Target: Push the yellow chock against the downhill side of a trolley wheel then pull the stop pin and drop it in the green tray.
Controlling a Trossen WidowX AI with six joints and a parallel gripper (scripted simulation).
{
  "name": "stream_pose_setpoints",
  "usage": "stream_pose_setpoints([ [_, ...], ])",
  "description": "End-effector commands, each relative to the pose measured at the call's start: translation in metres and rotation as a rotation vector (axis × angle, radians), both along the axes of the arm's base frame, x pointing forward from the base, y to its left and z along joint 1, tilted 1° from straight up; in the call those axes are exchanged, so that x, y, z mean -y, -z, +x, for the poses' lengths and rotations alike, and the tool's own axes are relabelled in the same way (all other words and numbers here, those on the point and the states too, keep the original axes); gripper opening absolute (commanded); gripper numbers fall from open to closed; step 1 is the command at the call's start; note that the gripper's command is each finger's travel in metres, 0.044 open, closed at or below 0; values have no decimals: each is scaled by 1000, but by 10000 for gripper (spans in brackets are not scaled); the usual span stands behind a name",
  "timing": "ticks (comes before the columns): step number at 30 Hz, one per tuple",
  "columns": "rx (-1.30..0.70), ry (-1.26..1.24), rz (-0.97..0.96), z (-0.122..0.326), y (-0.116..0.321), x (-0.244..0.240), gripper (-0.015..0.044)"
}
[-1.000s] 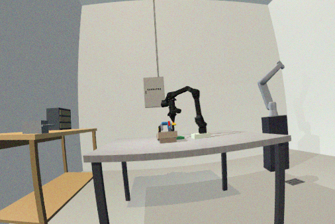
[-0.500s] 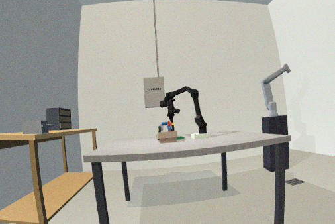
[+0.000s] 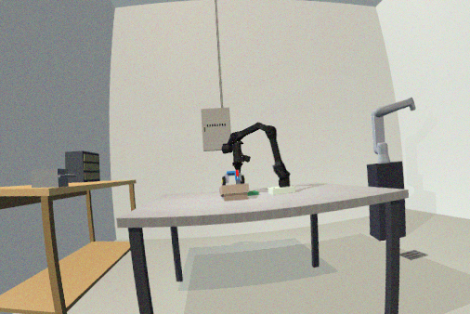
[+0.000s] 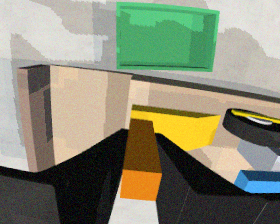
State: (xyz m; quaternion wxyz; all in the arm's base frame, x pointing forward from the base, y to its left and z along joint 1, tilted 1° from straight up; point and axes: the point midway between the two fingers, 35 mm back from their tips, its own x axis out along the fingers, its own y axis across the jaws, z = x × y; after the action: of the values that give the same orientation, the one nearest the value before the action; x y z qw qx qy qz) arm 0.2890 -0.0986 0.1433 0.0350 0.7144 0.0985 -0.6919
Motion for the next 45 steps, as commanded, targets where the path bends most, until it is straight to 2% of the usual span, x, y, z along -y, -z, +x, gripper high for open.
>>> stream_pose_setpoints([
  [1,-3,6,5,0,10,-1,0],
  [17,-3,6,6,1,50,-7,0],
  [45,-3,6,8,-2,45,-28,0],
])
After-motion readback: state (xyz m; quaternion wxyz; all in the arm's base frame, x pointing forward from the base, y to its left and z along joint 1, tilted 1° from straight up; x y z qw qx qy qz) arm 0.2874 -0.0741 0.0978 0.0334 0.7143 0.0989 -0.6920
